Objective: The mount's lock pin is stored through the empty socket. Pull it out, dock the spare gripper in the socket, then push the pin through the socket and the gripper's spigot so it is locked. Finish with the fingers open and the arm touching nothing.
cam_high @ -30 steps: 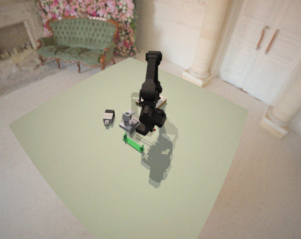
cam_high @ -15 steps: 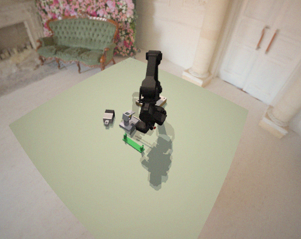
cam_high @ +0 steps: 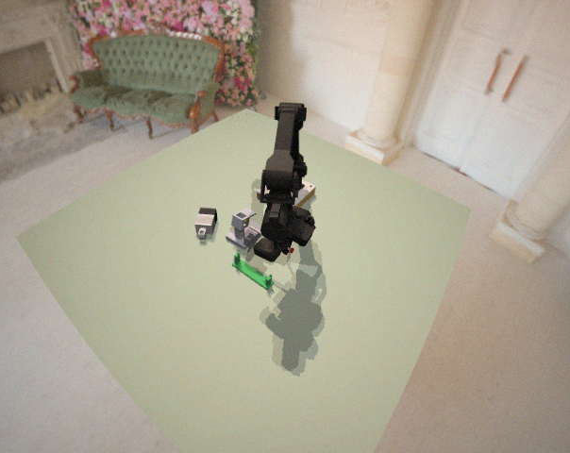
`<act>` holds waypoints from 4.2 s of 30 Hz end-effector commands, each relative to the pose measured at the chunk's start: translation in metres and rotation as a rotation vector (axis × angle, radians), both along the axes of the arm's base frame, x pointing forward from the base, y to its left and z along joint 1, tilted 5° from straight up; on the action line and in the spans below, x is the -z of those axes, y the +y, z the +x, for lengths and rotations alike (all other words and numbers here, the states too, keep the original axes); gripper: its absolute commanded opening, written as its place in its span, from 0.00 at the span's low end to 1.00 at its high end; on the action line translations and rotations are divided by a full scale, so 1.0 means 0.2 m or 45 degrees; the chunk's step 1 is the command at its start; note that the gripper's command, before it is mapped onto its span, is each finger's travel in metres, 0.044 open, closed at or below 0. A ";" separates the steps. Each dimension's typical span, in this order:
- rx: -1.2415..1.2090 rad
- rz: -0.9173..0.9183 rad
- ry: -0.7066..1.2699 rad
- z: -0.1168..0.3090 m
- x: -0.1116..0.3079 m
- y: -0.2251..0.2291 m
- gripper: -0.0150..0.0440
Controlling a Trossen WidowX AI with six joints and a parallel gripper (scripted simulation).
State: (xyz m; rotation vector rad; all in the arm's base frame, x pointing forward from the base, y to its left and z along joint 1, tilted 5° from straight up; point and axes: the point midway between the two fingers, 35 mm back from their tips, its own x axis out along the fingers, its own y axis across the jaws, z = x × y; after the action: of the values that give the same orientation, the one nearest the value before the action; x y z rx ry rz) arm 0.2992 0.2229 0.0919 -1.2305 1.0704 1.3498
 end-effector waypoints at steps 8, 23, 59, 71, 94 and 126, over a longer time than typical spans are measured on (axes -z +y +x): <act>0.029 0.004 -0.003 0.13 -0.02 0.09 0.25; 0.058 0.007 -0.008 0.29 -0.02 0.20 0.25; 0.060 0.015 -0.017 0.33 0.21 0.20 0.25; 0.059 0.018 -0.022 0.33 0.30 0.20 0.25; 0.062 0.018 -0.022 0.33 0.32 0.19 0.59; 0.052 0.004 0.000 0.30 -0.05 0.20 0.59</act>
State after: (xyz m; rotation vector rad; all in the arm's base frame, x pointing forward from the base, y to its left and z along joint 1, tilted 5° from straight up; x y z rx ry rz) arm 0.3601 0.2622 0.0930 -1.2007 1.0879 1.3203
